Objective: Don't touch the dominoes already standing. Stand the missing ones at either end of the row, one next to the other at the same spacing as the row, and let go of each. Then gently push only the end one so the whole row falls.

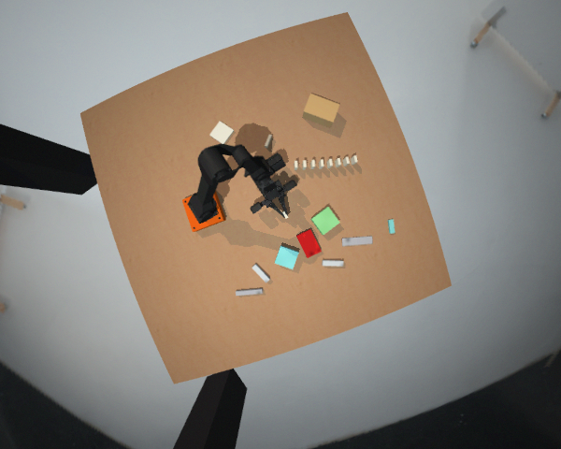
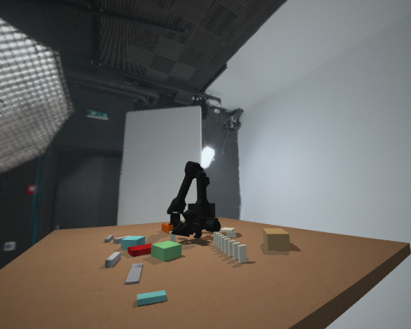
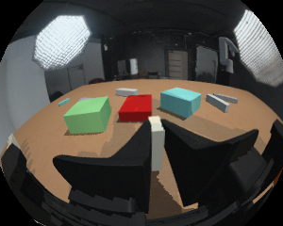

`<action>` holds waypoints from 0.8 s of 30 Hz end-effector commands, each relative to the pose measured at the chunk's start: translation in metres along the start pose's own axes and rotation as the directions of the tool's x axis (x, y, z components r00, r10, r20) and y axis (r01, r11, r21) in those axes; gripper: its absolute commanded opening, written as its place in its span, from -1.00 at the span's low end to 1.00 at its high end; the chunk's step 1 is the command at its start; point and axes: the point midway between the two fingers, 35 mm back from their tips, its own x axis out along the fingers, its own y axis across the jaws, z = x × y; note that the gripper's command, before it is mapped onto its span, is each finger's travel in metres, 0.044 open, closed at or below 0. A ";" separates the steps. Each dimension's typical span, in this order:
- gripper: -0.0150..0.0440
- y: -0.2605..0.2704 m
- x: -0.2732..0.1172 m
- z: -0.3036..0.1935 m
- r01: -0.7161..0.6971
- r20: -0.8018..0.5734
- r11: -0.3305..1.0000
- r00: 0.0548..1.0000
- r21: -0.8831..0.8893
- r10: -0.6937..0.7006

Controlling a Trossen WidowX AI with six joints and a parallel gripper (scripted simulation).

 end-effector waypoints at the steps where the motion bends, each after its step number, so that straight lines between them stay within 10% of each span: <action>1: -0.39 0.000 0.000 -0.001 0.000 0.001 1.000 1.000 -0.006 0.000; 16: 0.94 0.000 0.000 -0.001 0.000 0.001 1.000 1.000 -0.006 0.000; 24: 1.00 0.000 -0.004 0.049 0.000 0.000 1.000 1.000 -0.002 0.000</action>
